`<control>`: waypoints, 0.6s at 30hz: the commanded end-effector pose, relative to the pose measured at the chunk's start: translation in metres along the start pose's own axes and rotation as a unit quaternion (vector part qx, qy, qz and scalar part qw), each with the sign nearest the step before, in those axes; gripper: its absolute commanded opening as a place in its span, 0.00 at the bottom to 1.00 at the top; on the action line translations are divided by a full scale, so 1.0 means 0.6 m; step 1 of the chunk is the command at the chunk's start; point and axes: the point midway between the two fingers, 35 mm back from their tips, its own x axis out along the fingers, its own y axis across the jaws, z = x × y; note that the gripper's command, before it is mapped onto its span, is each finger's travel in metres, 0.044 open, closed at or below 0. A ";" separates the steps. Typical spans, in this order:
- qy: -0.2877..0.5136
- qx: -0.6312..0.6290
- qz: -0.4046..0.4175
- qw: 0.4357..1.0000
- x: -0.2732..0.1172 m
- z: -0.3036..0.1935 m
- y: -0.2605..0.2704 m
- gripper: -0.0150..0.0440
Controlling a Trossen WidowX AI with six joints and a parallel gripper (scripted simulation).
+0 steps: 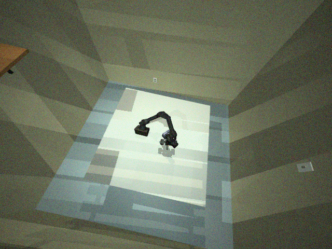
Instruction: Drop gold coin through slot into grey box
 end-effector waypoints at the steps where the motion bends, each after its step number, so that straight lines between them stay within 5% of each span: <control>1: 0.001 -0.002 0.002 1.000 -0.016 0.000 0.001 0.25; 18: 0.001 0.091 0.002 0.996 -0.052 0.001 0.004 0.25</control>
